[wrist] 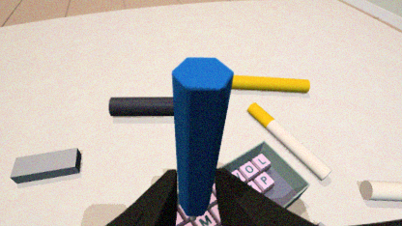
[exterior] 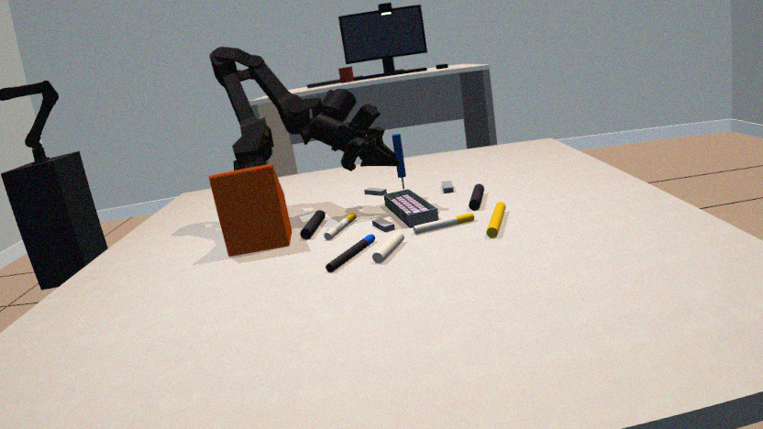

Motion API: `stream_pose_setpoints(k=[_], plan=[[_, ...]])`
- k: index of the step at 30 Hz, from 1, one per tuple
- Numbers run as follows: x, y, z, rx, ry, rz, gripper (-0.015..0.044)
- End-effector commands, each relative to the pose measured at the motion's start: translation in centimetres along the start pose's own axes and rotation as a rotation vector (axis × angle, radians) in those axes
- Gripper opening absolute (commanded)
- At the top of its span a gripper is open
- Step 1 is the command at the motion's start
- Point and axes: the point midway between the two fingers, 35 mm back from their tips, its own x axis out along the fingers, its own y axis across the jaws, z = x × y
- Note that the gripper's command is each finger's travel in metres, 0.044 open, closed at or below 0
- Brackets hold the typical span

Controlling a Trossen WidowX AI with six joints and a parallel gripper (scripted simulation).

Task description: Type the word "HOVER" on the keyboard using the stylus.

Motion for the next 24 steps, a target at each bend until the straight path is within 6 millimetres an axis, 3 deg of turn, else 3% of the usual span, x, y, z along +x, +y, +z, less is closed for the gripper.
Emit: stream_pose_setpoints(k=[1,24], plan=[[0.3,-0.3,0.1,0.0,0.002,-0.003,0.0],[4.0,-4.7,2.5,-0.006,0.001,0.005,0.0]])
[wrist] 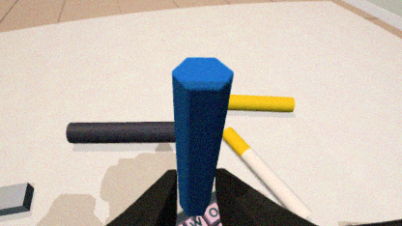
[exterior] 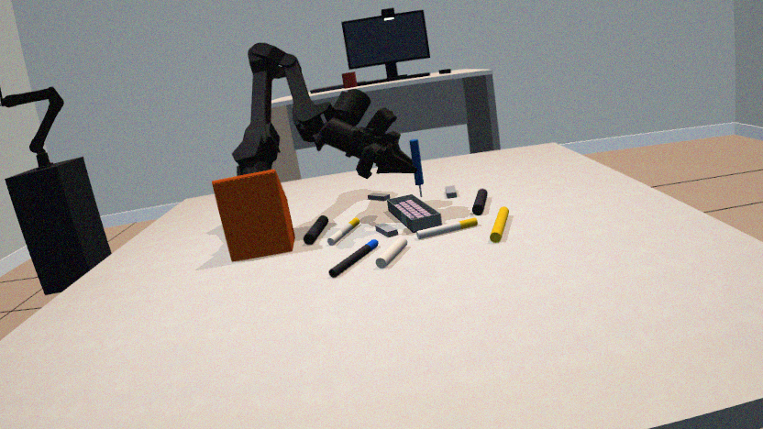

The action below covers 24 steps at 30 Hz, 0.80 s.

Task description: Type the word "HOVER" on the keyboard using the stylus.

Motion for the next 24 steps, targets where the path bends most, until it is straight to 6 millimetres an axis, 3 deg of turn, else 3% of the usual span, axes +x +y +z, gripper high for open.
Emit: stream_pose_setpoints(k=[1,7,24], plan=[[0.7,-0.9,0.4,-0.007,0.0,0.006,0.0],[1.3,-2.2,0.9,-0.008,-0.004,0.011,0.0],[2.2,-2.1,-0.9,-0.007,-0.003,0.011,0.0]])
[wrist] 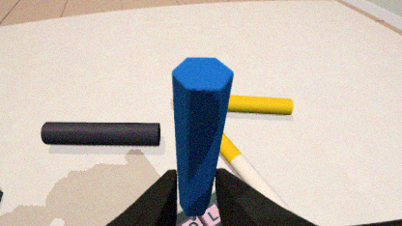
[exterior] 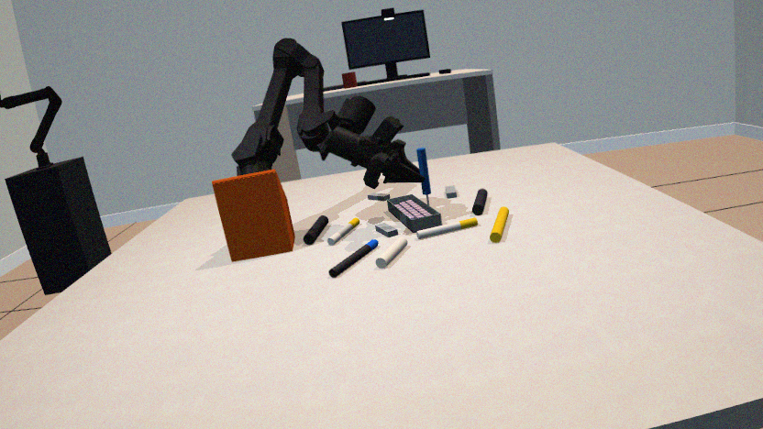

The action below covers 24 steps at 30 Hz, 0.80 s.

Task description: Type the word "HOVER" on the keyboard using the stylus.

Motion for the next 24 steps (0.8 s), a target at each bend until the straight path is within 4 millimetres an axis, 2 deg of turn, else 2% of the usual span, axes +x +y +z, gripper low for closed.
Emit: stream_pose_setpoints(k=[1,4,24], plan=[[0.04,-0.21,-0.26,0.007,0.003,-0.007,0.0],[0.15,-0.25,-0.37,0.007,0.003,-0.008,0.0079],[0.57,-0.29,-1.0,0.007,0.004,-0.008,0.0081]])
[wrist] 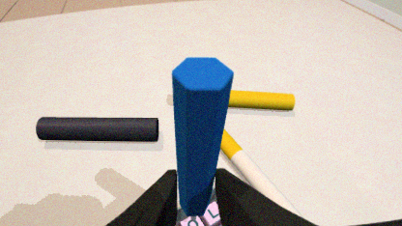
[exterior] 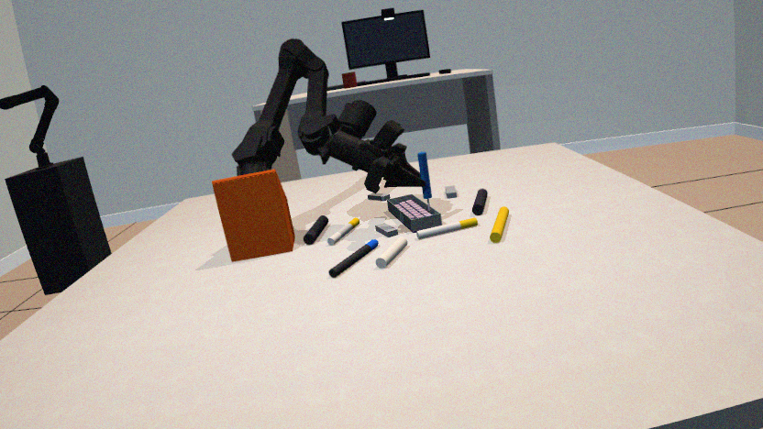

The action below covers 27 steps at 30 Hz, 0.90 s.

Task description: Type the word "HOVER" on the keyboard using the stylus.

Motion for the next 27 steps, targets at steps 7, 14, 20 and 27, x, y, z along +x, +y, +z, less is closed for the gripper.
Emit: stream_pose_setpoints(k=[7,14,20,27], plan=[[0.21,-0.2,-0.49,0.007,0.003,-0.007,0.0081],[0.31,-0.2,-0.67,0.007,0.003,-0.007,0.0081],[0.37,-0.2,-0.78,0.007,0.003,-0.007,0.0081],[0.49,-0.2,-1.01,0.007,0.004,-0.007,0.0081]])
